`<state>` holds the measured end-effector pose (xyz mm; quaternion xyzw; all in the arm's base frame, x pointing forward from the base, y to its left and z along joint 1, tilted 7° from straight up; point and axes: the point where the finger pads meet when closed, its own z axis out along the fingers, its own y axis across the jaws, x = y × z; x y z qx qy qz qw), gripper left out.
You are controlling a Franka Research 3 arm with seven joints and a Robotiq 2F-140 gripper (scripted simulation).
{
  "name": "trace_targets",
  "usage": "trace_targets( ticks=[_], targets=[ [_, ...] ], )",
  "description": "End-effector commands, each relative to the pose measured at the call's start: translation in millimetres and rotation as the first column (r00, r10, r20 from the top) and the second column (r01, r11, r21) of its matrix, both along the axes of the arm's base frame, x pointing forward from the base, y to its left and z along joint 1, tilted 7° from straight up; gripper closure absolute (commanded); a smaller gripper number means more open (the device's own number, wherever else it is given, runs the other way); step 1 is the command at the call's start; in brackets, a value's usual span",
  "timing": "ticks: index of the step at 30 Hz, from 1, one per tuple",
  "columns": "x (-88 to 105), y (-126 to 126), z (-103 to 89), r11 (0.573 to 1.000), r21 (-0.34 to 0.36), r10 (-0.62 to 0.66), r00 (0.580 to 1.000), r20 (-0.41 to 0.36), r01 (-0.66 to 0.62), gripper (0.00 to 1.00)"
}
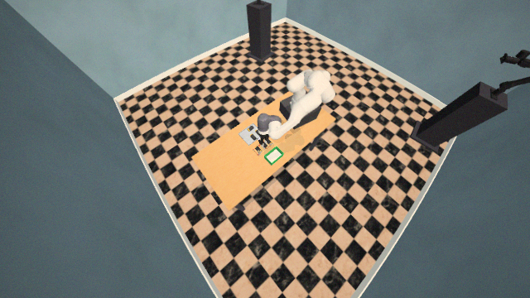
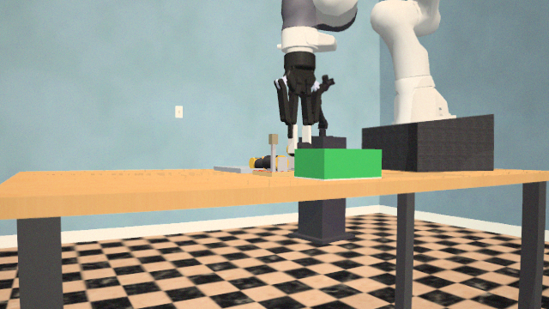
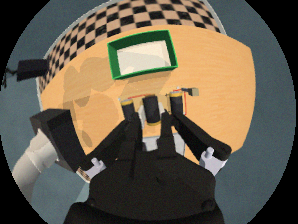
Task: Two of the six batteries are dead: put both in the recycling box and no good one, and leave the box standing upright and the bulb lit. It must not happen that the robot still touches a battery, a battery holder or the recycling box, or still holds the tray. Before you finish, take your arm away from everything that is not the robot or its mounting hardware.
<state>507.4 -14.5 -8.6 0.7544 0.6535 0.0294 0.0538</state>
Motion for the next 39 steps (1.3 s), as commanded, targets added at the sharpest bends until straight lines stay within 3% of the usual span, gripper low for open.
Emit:
trace_targets(
  ticks=[1, 22, 39],
  targets=[
    [1.0, -0.3, -1.6, 1.000, -0.002, 0.004, 1.000, 0.003, -0.004, 0.84],
    [4.3, -1.5, -29.0, 1.000, -0.002, 0.004, 1.000, 0.003, -0.004, 0.84],
    [4.5, -1.6, -30.7, 1.000, -0.002, 0.004, 1.000, 0.003, -0.004, 0.84]
  ],
)
